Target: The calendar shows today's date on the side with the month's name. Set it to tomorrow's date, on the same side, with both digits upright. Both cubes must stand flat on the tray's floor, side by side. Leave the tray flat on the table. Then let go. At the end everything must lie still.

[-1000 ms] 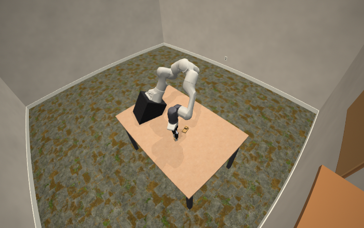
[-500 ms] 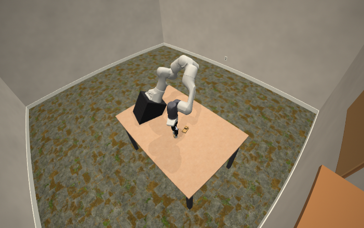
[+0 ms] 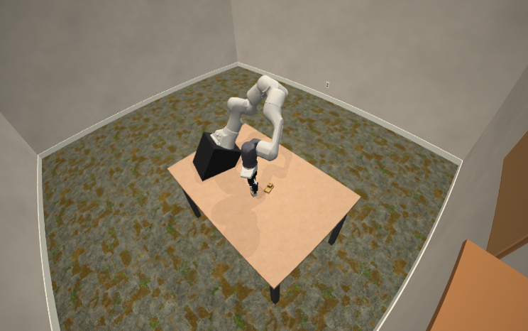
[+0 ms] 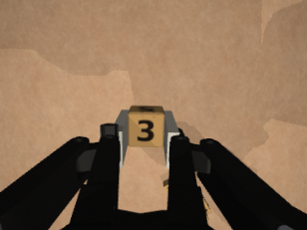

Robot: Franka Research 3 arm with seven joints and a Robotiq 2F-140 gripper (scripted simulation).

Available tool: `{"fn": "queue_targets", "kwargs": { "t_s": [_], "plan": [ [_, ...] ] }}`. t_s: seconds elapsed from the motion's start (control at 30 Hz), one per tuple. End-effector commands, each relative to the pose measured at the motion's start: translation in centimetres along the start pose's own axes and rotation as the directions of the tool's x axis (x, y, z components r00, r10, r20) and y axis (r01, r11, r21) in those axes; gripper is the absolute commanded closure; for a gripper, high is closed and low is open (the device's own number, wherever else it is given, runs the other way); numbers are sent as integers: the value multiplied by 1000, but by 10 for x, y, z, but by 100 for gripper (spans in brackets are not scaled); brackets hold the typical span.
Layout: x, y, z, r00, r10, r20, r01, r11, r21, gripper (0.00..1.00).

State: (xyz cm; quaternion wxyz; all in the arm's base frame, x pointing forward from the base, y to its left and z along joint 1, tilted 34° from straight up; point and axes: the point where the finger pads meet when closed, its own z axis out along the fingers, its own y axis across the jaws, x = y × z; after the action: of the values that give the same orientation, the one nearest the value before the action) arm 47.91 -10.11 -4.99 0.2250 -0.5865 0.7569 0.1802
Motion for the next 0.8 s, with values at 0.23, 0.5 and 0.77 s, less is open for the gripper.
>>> {"fn": "queue_targets", "kwargs": {
  "t_s": [0.23, 0.5, 0.77],
  "plan": [
    [-11, 4, 0, 980, 200, 1, -200, 980, -11, 83],
    [-16, 4, 0, 948, 319, -1, -319, 948, -11, 83],
    [-22, 4, 0, 903, 430, -2, -430, 903, -11, 83]
  ]
}}
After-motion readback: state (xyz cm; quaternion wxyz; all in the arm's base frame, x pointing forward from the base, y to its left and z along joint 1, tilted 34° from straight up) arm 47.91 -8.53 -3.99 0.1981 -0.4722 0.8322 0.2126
